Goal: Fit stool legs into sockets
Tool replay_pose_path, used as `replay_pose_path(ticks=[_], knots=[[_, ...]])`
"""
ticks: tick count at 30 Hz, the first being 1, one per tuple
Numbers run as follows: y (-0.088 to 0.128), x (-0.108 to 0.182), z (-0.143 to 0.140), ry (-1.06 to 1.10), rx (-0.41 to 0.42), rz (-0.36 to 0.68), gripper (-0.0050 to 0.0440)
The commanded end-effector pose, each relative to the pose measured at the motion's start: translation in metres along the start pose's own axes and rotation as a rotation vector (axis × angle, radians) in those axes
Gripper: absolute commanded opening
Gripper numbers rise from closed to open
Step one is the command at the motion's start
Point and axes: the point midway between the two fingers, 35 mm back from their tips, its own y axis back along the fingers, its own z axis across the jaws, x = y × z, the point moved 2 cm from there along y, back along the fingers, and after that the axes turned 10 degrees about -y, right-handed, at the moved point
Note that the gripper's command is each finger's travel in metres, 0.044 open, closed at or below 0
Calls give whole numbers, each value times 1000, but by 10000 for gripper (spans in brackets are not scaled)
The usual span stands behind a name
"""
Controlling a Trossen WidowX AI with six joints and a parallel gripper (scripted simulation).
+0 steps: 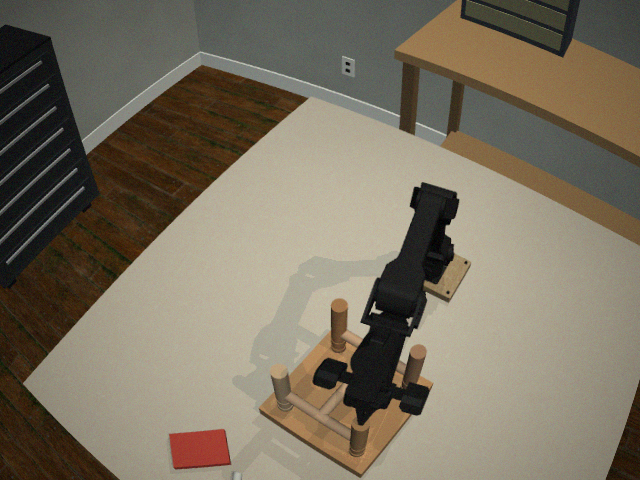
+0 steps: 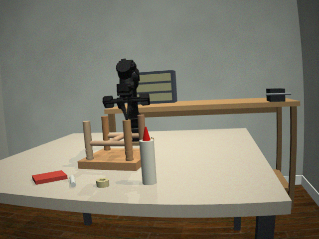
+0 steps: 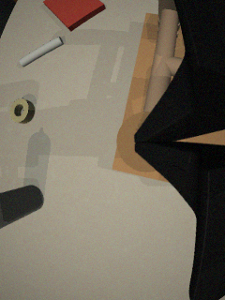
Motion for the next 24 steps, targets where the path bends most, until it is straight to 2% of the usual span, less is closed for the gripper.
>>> replay_pose_path(ticks=[1,24], knots=[[-8,7,-2,6,7,23,0],[-10,8,-2,6,7,23,0]])
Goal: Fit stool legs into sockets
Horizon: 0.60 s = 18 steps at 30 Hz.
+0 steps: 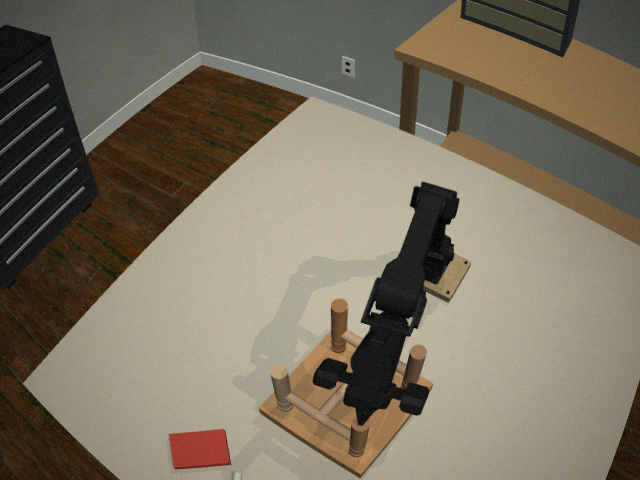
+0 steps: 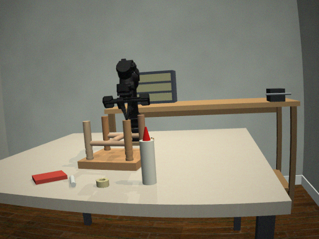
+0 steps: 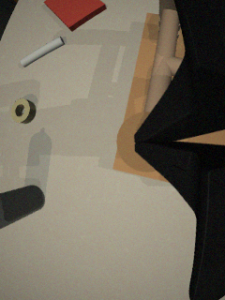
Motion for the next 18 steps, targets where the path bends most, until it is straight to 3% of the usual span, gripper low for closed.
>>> replay_pose_path(ticks=[1,18], knots=[[-10,9,-2,6,8,29,0],[-12,10,-2,6,8,29,0]])
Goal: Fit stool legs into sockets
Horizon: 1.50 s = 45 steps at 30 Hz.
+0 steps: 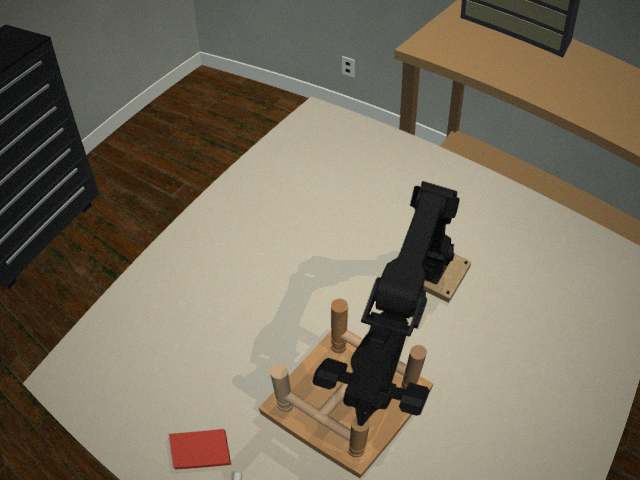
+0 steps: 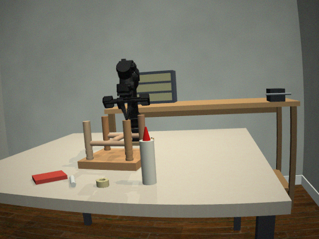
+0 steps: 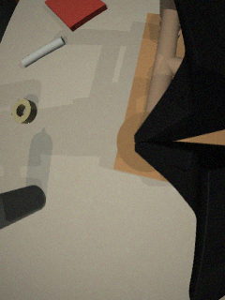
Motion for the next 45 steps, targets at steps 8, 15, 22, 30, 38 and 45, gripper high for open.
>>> replay_pose_path(ticks=[8,15,22,30,38,45], knots=[[-12,10,-2,6,9,35,0],[-13,11,-2,6,9,35,0],[-14,11,-2,6,9,35,0],[-14,12,-3,6,9,35,0],[-15,12,-3,6,9,35,0],[-16,13,-3,6,9,35,0]])
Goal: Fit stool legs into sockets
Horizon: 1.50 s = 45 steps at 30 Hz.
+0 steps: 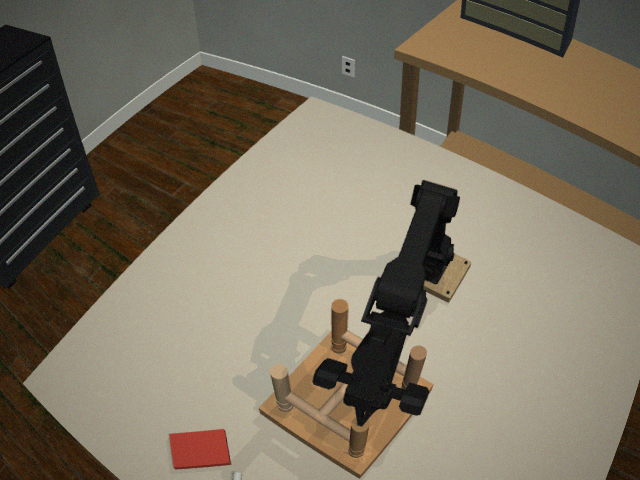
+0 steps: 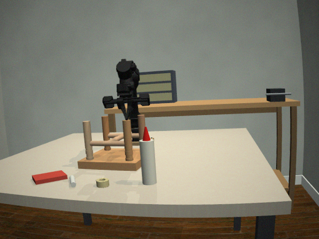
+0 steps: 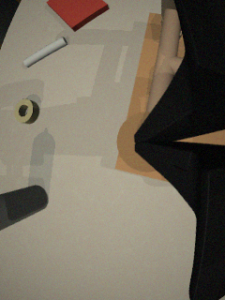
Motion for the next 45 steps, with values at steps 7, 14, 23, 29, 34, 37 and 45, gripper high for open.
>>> replay_pose_path(ticks=[7,14,23,29,34,37,45], knots=[[-16,13,-3,6,11,48,0],[-17,14,-3,6,11,48,0],[-18,14,-3,6,11,48,0],[-18,15,-3,6,11,48,0],[-19,15,-3,6,11,48,0],[-19,15,-3,6,11,48,0],[-19,15,-3,6,11,48,0]])
